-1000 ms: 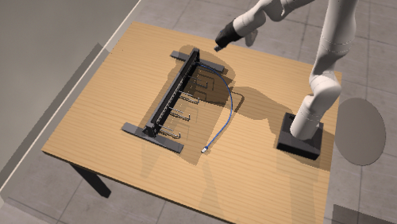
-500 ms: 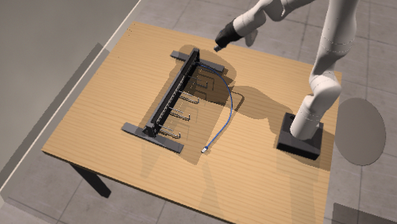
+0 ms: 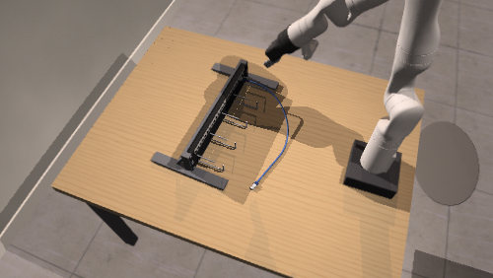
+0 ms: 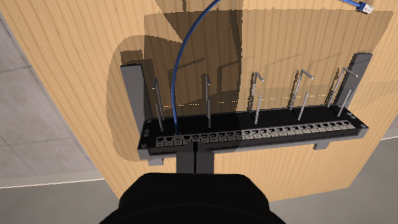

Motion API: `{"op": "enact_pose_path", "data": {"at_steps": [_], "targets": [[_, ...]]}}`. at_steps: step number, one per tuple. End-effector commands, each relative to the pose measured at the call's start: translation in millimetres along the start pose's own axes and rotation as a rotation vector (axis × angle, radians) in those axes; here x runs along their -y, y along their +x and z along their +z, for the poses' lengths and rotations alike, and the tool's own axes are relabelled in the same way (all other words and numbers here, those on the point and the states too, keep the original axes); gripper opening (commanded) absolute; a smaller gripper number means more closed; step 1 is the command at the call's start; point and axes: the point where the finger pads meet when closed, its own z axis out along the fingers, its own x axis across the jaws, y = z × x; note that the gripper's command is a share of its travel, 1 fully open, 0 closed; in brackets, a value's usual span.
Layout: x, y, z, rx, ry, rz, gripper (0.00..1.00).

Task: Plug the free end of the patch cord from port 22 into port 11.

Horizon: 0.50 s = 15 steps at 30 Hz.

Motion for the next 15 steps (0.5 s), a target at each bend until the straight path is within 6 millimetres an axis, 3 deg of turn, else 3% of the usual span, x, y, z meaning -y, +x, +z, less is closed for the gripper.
{"op": "enact_pose_path", "data": {"at_steps": [1,15], "targets": [[2,6,4,-0.005,0.014,0.023,0.00],[23,51,24,-0.041,0.123,0.294,0.00]]}}
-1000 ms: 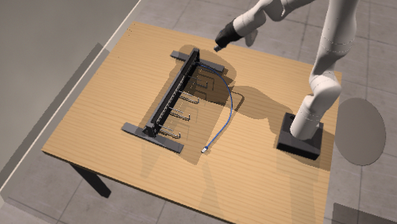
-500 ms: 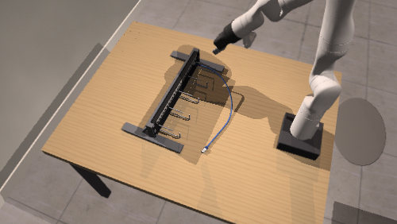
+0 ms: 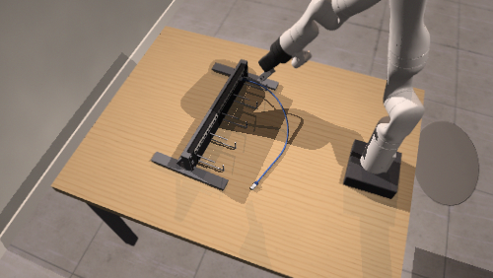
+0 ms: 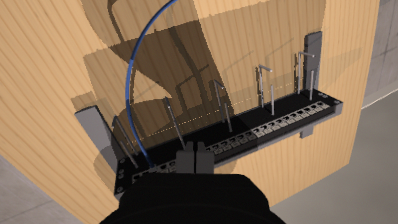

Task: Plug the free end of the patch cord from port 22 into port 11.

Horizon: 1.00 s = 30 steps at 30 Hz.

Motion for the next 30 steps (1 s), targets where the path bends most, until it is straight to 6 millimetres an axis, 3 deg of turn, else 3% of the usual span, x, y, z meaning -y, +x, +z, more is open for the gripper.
{"op": "enact_pose_path", "data": {"at_steps": [1,13,15,30], "targets": [[10,9,9,0.004,0.033,0.041,0.00],[64,66,39,0.054,0.207,0.427,0.00],[64,66,39,0.054,0.207,0.427,0.00],[141,131,64,0.274,0.344,0.883,0.00]]}}
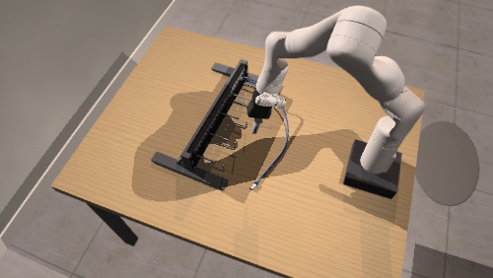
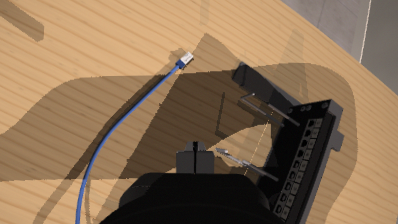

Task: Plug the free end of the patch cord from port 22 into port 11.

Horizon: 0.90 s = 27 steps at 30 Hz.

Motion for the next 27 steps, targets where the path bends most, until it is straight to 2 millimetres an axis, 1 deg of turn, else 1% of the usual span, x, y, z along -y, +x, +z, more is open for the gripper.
{"op": "enact_pose_path", "data": {"at_steps": [1,2,10,17,19,27], "targets": [[16,0,13,0.043,-0.014,0.130,0.00],[16,0,13,0.043,-0.014,0.130,0.00],[59,-2,32,0.134,-0.034,0.357,0.00],[88,-5,43,0.184,-0.074,0.514,0.00],[88,-5,43,0.184,-0.074,0.514,0.00],[112,-7,50,0.209,-0.118,0.641,0.00]]}}
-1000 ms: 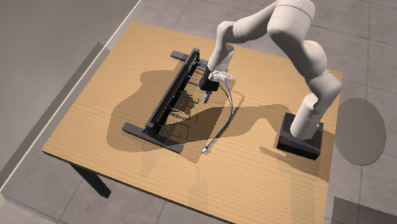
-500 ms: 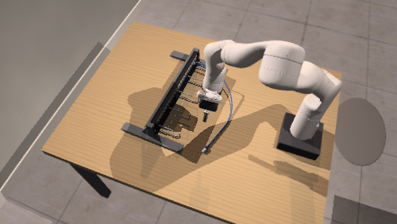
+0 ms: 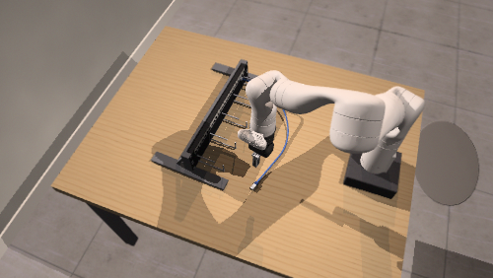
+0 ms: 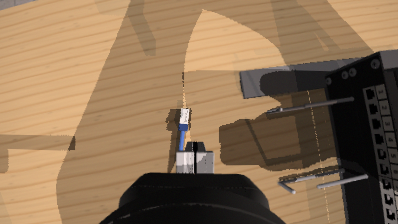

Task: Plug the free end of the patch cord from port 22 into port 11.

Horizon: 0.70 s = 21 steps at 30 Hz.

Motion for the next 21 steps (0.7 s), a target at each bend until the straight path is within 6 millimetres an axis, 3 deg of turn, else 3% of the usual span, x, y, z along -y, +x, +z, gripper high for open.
{"op": "enact_pose_path", "data": {"at_steps": [1,21], "targets": [[9,-7,3,0.001,-0.017,0.002,0.00],[21,-17,6,0.004,-0.042,0.086,0.00]]}}
